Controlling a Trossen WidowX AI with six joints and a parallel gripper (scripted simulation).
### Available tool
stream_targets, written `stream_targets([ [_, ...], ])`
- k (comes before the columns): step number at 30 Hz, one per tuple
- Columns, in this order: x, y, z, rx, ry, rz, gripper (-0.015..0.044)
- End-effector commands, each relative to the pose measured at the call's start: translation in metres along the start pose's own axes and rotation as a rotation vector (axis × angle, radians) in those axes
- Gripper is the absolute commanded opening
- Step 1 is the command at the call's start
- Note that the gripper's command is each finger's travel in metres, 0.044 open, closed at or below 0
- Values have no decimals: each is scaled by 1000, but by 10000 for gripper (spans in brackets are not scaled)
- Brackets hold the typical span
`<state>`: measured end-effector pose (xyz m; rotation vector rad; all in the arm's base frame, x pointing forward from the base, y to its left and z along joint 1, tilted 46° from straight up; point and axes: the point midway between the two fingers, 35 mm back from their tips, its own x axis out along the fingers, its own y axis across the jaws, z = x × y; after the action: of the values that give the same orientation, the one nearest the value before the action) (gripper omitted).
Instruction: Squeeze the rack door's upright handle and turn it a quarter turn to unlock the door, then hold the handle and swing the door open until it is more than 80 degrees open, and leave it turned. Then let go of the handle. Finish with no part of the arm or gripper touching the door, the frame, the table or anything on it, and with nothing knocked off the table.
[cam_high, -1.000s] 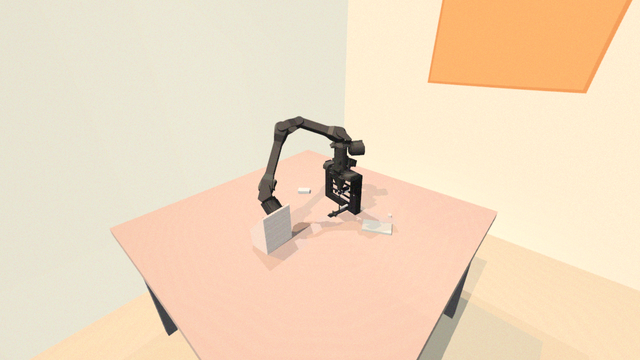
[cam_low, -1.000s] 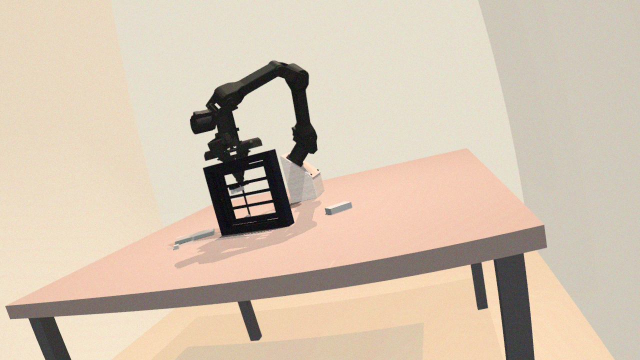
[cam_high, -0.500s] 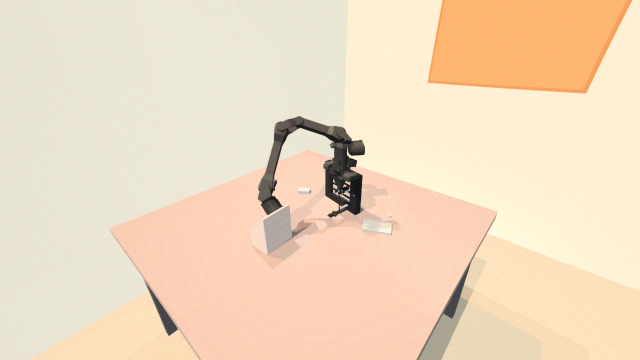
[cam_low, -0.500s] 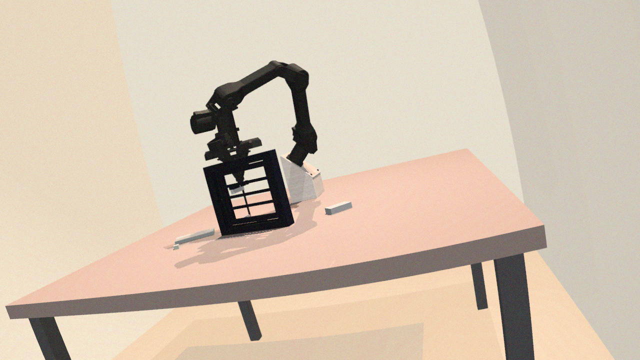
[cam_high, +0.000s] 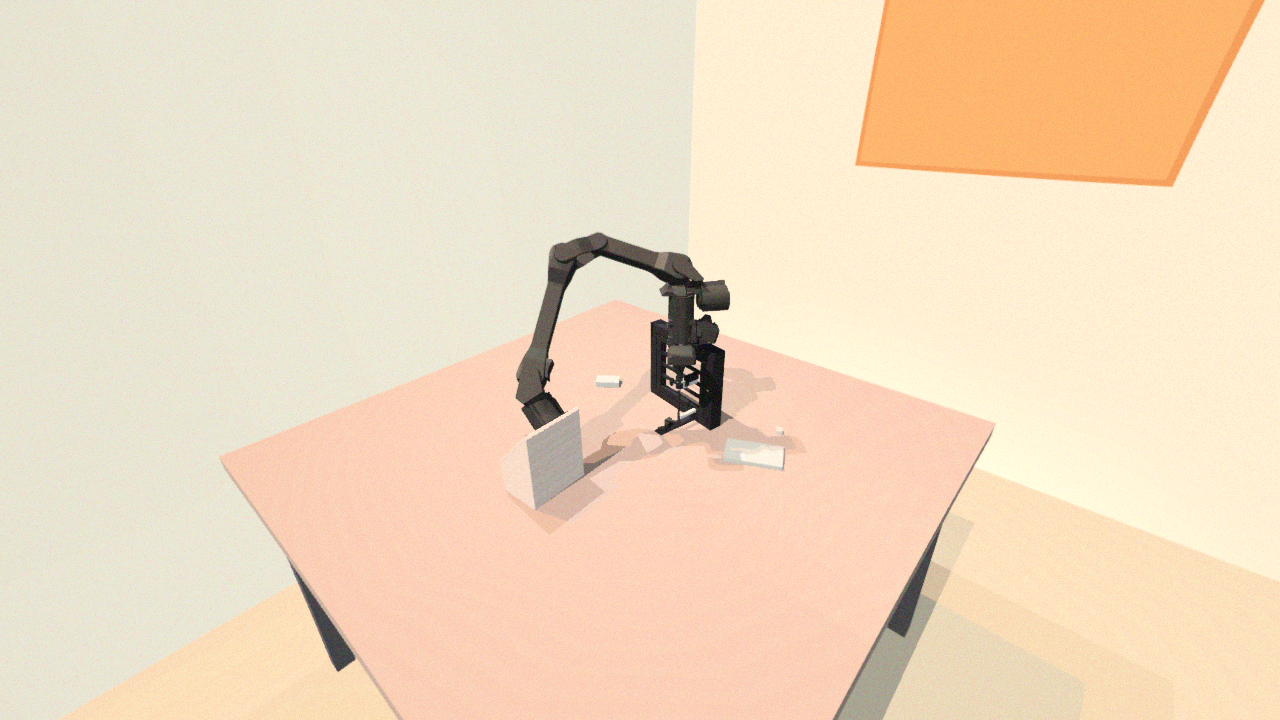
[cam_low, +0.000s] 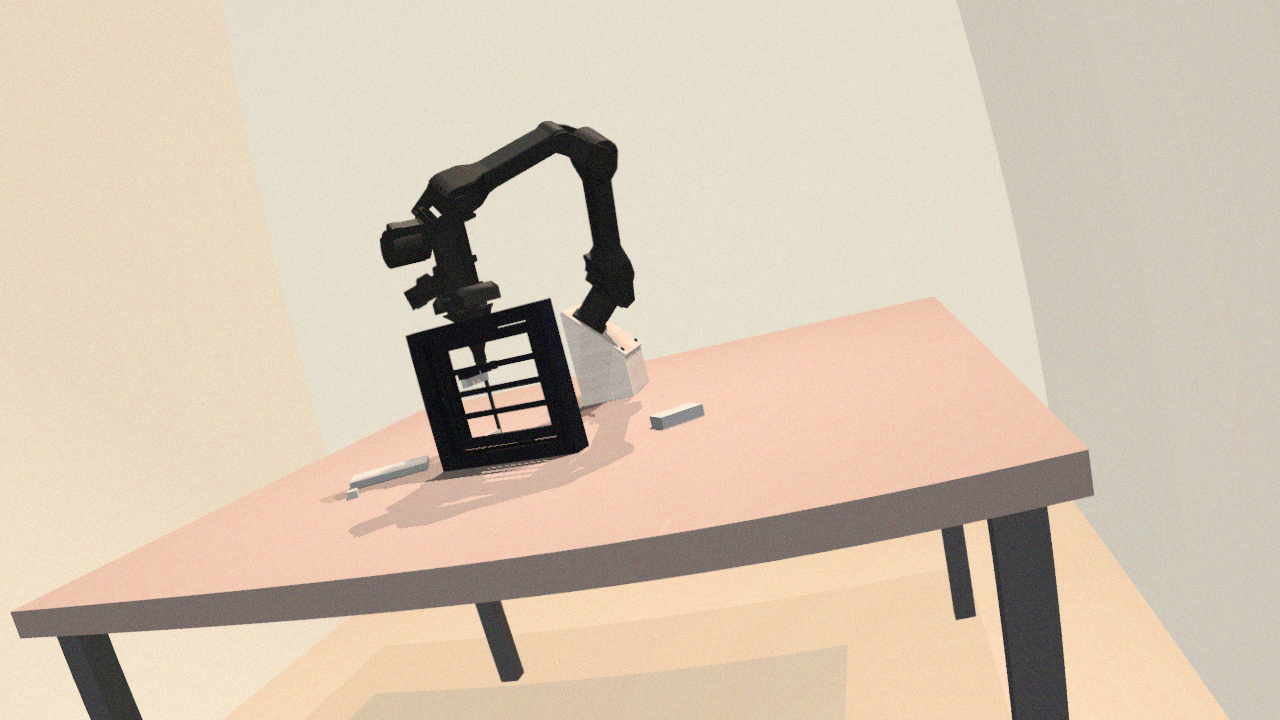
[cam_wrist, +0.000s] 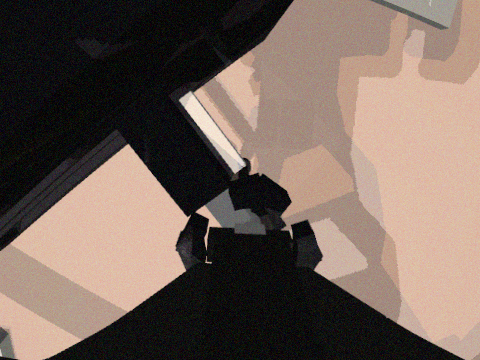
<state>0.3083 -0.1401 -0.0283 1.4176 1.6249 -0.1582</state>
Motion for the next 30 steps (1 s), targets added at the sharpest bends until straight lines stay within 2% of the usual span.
stream_targets([
  [1,0,0,0,176,0,0,9],
  [22,0,0,0,1202,0,0,9],
  [30,0,0,0,1234,0,0,9],
])
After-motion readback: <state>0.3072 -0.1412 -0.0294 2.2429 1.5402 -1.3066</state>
